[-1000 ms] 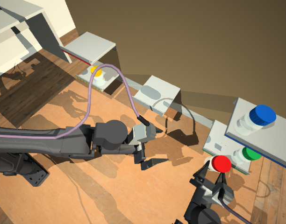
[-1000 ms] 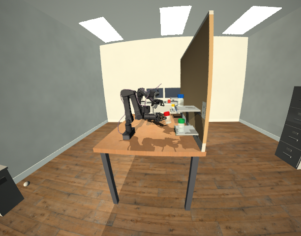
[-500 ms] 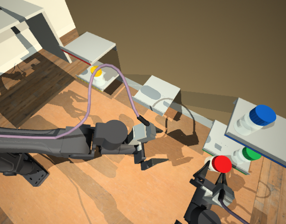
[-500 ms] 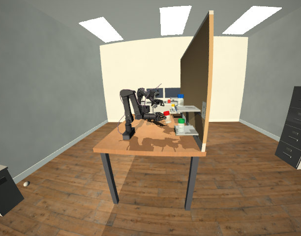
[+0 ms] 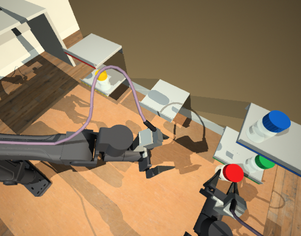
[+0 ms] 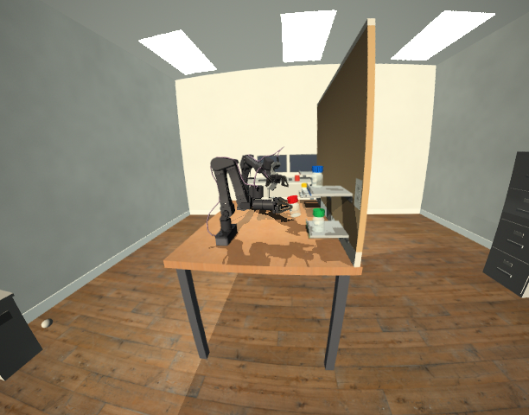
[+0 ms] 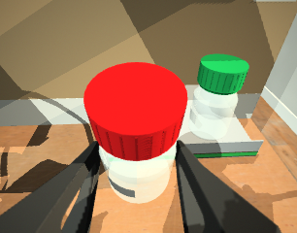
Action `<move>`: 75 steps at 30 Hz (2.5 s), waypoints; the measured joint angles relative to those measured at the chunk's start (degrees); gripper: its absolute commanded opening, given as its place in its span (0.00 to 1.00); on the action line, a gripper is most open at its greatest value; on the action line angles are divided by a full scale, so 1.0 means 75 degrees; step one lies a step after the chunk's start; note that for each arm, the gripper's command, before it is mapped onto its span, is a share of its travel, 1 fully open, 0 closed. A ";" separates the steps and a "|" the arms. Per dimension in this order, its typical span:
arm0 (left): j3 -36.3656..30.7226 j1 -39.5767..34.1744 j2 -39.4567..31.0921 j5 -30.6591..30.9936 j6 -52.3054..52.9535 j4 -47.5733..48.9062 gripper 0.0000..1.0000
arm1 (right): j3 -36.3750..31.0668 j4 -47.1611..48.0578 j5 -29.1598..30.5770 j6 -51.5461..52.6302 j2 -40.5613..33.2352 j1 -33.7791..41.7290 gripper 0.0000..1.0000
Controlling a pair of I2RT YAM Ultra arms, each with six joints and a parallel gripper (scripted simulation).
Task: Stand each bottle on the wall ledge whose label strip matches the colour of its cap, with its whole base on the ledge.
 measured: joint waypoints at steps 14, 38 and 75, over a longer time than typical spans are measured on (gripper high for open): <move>-0.0545 0.0912 -0.3643 -0.0122 -0.0029 -0.2655 1.00 | 0.0000 -0.0003 0.0000 0.0000 0.0000 0.0000 0.49; -0.1154 0.1606 -0.6499 -0.0152 -0.0038 -0.4791 1.00 | 0.0227 -0.1221 0.0621 0.0291 -0.0070 0.1204 0.49; -0.1154 0.1606 -0.6499 -0.0152 -0.0038 -0.4791 1.00 | 0.6965 -0.5085 0.7140 0.0239 0.2591 0.7402 0.49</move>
